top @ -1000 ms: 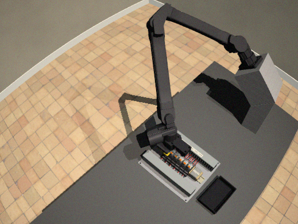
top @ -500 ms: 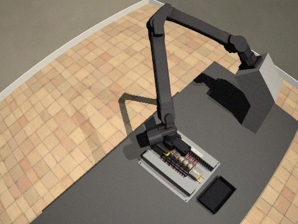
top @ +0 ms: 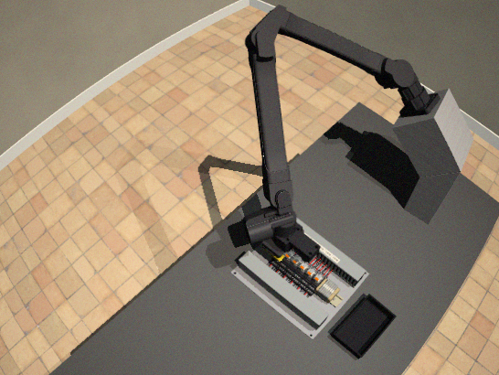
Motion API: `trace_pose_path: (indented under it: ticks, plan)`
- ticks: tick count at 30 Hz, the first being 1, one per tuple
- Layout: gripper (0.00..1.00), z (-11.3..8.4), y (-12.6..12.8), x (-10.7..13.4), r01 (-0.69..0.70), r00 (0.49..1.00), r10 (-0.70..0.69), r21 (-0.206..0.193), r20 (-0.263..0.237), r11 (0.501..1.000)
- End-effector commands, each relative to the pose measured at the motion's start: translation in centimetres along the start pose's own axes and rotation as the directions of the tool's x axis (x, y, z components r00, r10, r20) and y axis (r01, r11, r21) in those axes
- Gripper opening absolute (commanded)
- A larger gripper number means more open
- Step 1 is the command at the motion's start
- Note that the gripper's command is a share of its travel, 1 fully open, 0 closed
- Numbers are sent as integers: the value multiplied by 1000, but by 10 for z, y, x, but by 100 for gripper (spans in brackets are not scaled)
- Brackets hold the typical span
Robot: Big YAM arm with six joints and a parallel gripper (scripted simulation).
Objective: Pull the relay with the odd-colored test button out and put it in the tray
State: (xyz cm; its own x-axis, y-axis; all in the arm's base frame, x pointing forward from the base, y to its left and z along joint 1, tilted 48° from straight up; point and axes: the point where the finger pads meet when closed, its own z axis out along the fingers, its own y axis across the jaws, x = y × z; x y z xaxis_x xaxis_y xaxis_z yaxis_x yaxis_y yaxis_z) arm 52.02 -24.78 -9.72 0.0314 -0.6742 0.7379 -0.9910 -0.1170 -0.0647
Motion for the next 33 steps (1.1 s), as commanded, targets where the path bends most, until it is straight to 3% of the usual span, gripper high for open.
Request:
trace_pose_path:
  ticks: [1,33]
  plan:
    - [59,-9,-14,17,-25,1000,26,32,-12,999]
    - [59,-11,-14,15,-16,1000,17,25,-8,1000]
